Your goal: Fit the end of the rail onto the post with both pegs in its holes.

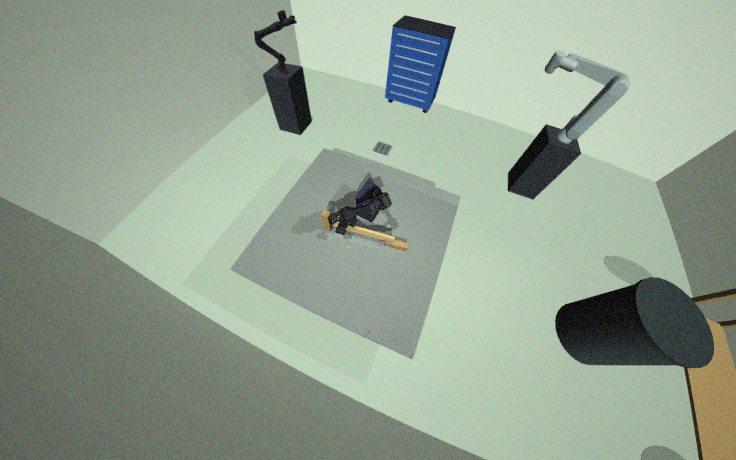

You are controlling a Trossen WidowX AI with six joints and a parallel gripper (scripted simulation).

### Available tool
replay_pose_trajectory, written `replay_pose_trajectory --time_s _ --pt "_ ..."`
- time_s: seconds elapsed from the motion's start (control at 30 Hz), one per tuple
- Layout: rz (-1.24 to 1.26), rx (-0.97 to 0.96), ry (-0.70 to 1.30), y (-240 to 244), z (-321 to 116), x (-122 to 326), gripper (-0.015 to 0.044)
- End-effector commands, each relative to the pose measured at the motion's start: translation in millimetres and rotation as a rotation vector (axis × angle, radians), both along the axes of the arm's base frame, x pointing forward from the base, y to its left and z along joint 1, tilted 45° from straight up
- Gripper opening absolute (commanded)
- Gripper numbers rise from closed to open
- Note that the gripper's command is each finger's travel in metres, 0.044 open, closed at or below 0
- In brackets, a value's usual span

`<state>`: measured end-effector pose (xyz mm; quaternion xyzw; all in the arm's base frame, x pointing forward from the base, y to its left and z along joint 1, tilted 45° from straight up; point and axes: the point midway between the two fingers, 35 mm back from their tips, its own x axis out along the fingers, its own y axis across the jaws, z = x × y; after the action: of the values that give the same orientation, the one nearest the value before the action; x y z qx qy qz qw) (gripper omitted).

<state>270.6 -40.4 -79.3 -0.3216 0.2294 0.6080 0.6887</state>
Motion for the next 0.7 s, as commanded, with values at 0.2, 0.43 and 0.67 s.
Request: replay_pose_trajectory --time_s 0.2,0.43,0.67 --pt "-0.006 -0.005 -0.008 -5.6 -0.6 3.1 0.0" --pt "-0.006 -0.005 -0.008 -7.0 -1.8 3.2 0.0" --pt "-0.006 -0.005 -0.009 -8.2 -3.0 3.3 0.0"
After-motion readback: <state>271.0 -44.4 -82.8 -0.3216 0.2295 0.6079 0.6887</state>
